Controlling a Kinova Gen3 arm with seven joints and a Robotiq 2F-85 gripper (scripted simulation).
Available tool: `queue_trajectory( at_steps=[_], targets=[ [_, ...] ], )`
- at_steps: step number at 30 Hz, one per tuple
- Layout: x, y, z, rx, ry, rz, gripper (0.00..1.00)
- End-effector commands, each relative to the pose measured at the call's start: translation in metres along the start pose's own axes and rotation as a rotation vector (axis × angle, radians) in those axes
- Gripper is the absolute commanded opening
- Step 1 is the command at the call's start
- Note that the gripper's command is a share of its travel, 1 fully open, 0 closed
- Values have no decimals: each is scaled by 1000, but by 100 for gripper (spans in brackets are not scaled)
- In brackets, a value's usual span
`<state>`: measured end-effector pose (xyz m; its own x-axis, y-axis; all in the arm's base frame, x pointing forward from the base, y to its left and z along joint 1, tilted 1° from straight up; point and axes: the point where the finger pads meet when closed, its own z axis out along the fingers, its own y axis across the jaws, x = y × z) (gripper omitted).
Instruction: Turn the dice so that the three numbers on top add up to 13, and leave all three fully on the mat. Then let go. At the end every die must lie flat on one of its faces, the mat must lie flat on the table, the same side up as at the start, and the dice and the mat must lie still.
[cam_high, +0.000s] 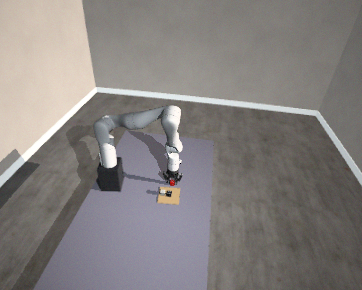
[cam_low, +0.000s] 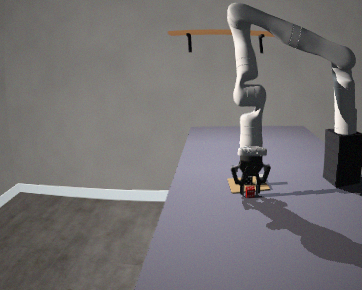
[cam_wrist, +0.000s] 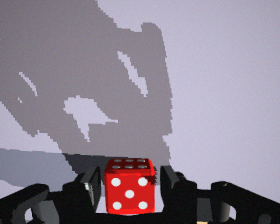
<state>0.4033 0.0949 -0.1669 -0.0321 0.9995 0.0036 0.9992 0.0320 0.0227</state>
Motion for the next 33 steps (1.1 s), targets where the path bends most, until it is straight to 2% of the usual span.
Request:
queue_trajectory(
  at_steps=[1,30,31,33],
  targets=[
    [0,0,0,-1,0,0,46],
    [0,0,0,-1,0,0,46],
    [0,0,0,-1,0,0,26],
    [0,0,0,-1,0,0,26]
  ],
)
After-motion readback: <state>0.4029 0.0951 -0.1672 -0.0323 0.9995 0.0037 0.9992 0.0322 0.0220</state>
